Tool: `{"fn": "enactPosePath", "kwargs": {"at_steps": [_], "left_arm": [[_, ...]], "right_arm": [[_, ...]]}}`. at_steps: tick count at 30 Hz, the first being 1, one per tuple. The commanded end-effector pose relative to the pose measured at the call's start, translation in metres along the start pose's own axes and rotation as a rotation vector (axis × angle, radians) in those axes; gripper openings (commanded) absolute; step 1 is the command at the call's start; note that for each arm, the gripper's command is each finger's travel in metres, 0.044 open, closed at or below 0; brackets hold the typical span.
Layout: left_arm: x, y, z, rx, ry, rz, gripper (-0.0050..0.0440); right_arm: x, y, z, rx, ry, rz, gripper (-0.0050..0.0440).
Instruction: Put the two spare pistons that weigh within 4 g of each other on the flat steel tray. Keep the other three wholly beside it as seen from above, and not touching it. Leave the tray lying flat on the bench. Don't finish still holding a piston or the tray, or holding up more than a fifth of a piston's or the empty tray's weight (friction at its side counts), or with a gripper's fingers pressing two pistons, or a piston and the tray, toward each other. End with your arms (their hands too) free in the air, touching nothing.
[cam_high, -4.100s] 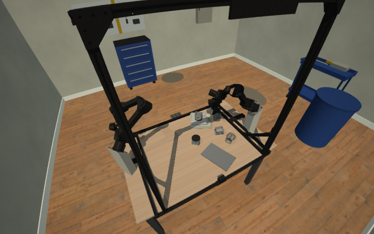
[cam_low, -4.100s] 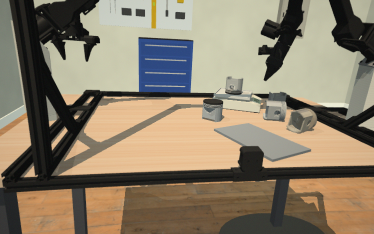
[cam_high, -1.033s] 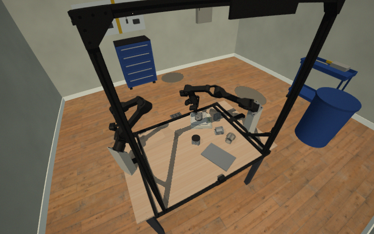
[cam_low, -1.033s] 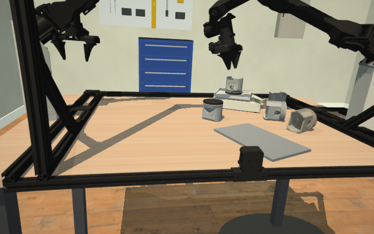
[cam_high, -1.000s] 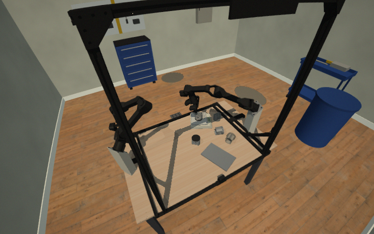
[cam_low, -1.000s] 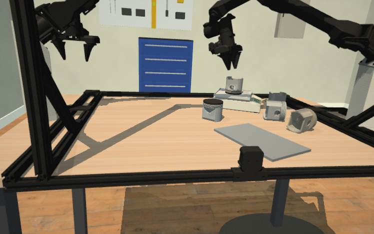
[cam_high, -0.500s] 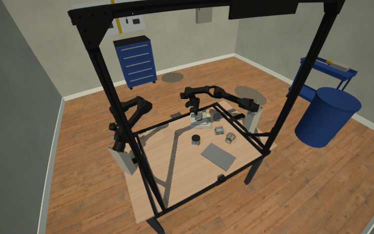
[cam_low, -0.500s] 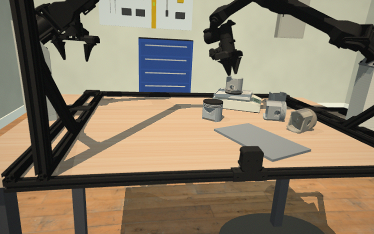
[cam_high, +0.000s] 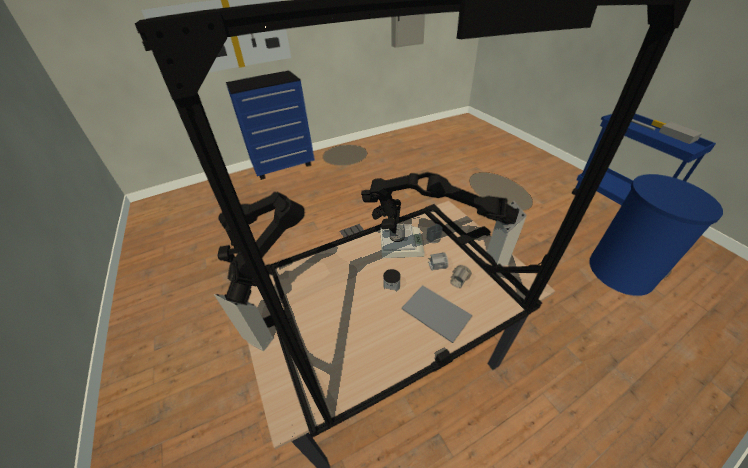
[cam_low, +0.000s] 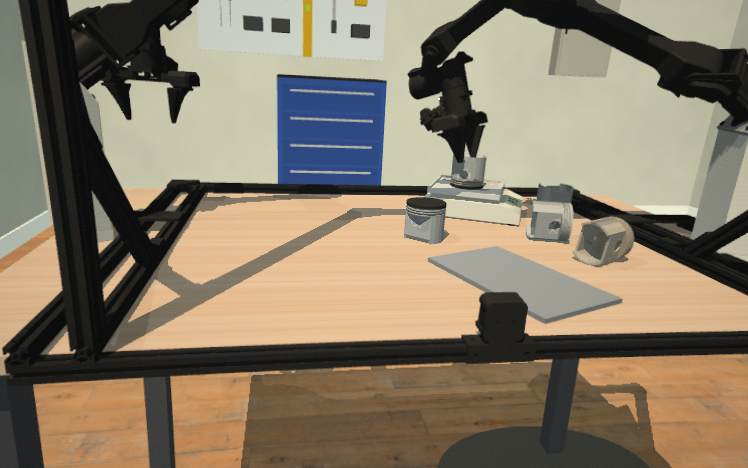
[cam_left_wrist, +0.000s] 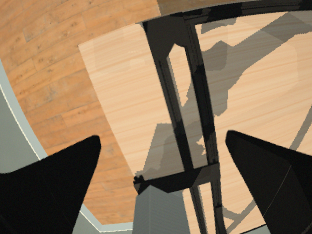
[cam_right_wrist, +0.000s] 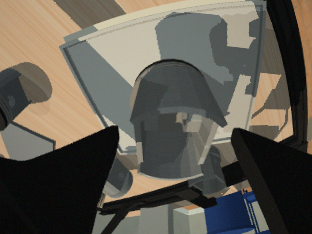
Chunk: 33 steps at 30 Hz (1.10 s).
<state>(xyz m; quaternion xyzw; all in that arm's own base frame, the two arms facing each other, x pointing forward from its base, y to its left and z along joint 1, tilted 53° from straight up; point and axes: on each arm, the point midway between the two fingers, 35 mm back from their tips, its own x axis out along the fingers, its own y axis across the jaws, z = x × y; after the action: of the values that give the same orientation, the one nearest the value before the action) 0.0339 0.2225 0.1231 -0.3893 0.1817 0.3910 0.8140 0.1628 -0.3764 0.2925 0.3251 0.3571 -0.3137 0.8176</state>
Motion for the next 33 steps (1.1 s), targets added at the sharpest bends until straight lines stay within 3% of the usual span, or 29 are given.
{"fn": "enactPosePath", "kwargs": {"at_steps": [1, 22, 23, 33], "left_arm": [[0.000, 0.000, 0.000, 0.001, -0.001, -0.003, 0.0440], [0.000, 0.000, 0.000, 0.001, -0.001, -0.003, 0.0440], [0.000, 0.000, 0.000, 0.001, -0.001, -0.003, 0.0440], [0.000, 0.000, 0.000, 0.001, -0.001, -0.003, 0.0440]], "right_arm": [[0.008, 0.000, -0.001, 0.005, 0.005, -0.004, 0.0378], [0.039, 0.000, -0.001, 0.006, 0.002, -0.005, 0.0378], [0.039, 0.000, -0.001, 0.006, 0.002, -0.005, 0.0158], [0.039, 0.000, -0.001, 0.006, 0.002, -0.005, 0.0158]]}}
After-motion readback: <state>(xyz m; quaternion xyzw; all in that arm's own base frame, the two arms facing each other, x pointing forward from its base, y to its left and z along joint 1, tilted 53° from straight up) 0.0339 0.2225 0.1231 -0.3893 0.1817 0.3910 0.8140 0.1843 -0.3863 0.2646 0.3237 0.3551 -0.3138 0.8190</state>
